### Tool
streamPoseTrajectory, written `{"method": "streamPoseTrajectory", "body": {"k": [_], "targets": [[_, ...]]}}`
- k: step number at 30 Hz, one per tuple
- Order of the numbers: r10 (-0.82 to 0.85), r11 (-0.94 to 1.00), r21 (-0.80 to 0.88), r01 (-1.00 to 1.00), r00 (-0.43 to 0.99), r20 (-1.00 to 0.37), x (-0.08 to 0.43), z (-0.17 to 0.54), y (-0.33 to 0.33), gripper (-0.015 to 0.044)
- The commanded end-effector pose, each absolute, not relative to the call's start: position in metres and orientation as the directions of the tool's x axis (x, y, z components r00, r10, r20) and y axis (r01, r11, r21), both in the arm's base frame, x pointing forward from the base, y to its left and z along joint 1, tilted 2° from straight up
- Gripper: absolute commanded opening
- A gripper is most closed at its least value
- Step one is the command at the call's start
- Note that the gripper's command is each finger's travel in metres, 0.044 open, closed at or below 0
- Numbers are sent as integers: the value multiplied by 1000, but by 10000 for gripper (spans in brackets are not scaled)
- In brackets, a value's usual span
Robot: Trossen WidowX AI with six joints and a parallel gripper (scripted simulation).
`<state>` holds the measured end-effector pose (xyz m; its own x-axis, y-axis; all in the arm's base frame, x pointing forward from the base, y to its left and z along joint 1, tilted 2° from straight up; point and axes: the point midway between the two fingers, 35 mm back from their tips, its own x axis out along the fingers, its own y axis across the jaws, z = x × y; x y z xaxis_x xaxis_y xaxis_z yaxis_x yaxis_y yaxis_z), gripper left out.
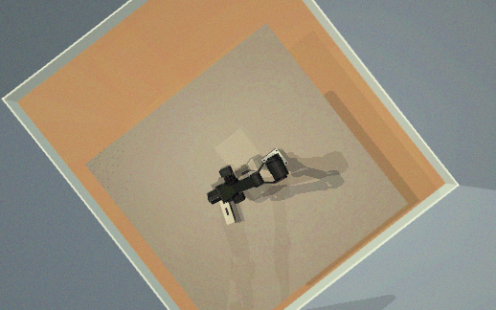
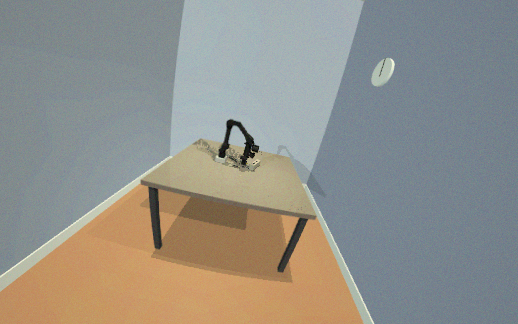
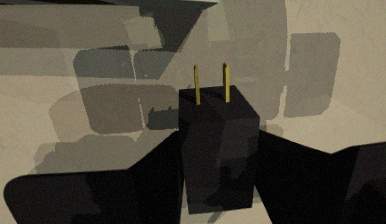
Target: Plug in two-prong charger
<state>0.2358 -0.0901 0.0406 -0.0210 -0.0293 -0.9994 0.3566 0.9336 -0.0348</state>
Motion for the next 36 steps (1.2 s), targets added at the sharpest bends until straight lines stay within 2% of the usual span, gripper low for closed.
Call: {"method": "streamPoseTrajectory", "body": {"k": [1,36], "targets": [[-22,928,-30,371,-25,-999,235,36,-82,0],[-12,887,-22,461,-25,-1000,242,15,-22,0]]}}
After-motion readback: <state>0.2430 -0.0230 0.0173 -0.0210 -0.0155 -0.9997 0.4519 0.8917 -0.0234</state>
